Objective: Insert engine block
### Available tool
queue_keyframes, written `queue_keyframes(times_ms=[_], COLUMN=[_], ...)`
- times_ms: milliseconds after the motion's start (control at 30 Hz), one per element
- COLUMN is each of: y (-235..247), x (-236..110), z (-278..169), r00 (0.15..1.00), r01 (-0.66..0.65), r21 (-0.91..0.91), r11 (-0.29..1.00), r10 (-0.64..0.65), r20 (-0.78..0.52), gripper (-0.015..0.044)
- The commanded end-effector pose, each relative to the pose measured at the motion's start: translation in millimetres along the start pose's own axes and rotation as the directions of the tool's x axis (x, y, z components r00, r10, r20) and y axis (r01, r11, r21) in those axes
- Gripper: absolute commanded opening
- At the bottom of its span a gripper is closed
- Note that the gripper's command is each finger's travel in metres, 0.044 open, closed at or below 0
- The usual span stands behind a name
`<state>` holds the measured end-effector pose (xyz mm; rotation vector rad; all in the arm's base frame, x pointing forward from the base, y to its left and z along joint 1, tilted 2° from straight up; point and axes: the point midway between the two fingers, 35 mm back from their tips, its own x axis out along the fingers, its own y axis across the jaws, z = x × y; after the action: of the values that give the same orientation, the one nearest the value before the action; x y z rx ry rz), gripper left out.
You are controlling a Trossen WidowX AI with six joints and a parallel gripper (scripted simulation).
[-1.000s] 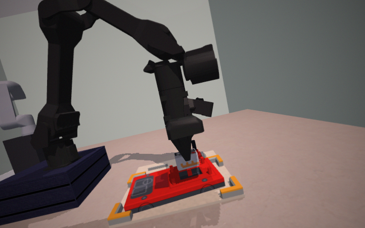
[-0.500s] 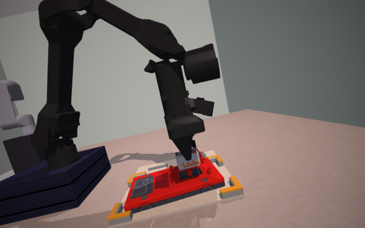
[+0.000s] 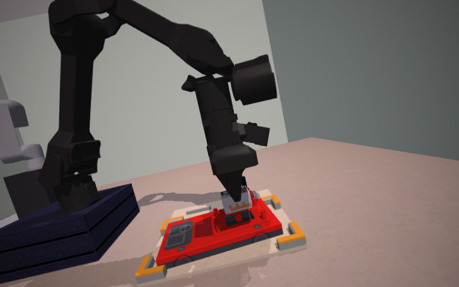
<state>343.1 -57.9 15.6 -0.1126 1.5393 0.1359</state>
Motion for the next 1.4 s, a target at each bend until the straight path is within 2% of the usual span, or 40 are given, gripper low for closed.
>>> queue_keyframes(times_ms=[0, 1367], y=[0.2, -0.2], x=[-0.4, 5.7], z=[0.9, 0.5], r00=[1.000, 1.000], r01=[-0.003, -0.002], r21=[0.033, 0.009], r11=[0.999, 1.000], r10=[0.002, 0.002], r20=[0.003, 0.003], gripper=[0.0159, 0.0159])
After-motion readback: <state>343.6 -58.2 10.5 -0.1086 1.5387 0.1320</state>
